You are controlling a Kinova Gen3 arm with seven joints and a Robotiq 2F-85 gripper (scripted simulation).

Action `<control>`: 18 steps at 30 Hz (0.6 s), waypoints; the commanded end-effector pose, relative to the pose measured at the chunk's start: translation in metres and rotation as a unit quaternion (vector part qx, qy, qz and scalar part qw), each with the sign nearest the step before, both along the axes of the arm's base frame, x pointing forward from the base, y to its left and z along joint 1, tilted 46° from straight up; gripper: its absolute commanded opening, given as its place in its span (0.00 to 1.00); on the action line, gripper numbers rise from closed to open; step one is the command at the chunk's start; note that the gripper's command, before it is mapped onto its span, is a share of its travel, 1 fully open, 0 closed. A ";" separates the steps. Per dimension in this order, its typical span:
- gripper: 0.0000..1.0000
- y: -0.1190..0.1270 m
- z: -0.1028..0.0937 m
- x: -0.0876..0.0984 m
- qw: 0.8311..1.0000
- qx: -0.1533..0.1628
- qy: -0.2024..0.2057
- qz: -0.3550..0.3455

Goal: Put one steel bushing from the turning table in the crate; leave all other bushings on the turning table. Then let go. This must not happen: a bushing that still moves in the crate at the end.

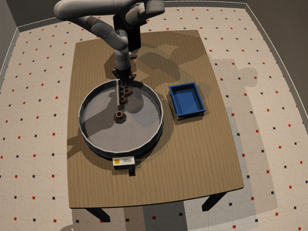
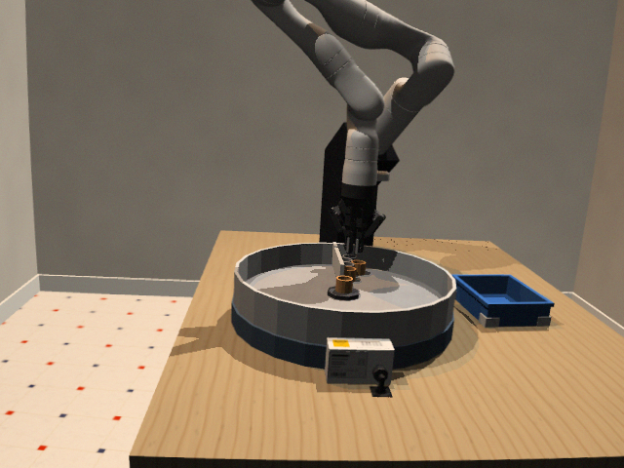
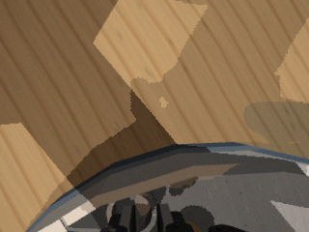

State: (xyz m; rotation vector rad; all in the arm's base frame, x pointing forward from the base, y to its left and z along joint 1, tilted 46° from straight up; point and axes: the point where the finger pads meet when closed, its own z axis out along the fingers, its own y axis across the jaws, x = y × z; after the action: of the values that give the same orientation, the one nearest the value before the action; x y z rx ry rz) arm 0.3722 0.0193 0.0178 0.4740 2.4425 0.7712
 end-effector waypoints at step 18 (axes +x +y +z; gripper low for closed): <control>0.14 0.004 -0.004 0.003 1.000 0.002 0.001 0.001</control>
State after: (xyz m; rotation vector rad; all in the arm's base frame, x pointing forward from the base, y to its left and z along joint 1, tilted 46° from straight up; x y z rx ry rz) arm 0.3748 0.0220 0.0142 0.4738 2.4429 0.7732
